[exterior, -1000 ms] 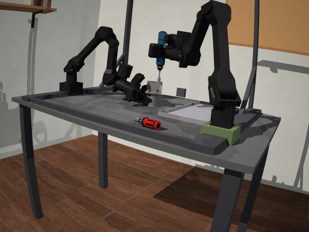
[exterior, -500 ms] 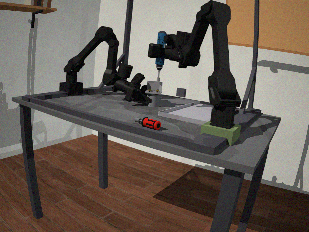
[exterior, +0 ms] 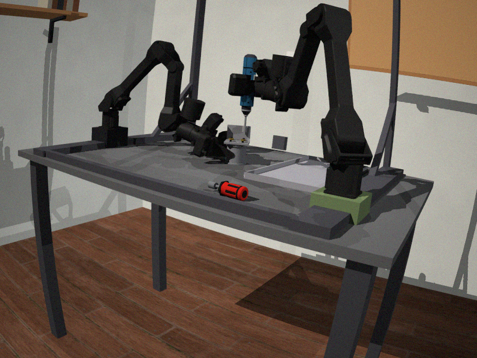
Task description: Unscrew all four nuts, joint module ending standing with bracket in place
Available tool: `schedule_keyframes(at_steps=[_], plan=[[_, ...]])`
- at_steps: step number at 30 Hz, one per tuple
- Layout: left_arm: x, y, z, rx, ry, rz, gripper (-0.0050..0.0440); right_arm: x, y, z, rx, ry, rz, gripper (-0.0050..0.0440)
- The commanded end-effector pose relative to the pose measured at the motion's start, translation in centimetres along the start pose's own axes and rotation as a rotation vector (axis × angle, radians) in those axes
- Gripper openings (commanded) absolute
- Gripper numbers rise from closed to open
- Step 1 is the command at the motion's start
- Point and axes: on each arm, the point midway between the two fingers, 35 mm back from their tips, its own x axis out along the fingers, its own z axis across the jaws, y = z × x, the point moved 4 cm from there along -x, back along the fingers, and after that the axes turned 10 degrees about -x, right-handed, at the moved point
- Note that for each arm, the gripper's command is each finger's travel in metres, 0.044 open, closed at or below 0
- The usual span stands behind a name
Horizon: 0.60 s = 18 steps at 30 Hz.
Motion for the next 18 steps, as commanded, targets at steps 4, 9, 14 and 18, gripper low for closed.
schedule_keyframes(at_steps=[4,9,14,18], plan=[[0.3,-1.4,-0.1,-0.002,0.004,-0.054,0.0162,0.1,-1.4,-0.2,0.003,0.006,-0.037,0.0242],[0.1,-0.3,0.4,-0.002,0.005,-0.052,0.0162,0.1,-1.4,-0.2,0.003,0.006,-0.037,0.0242],[0.1,-0.9,0.1,-0.004,0.011,-0.066,0.0162,0.1,-1.4,-0.2,0.003,0.006,-0.037,0.0242],[0.1,-0.9,0.1,-0.004,0.011,-0.066,0.0162,0.1,-1.4,-0.2,0.003,0.006,-0.037,0.0242]])
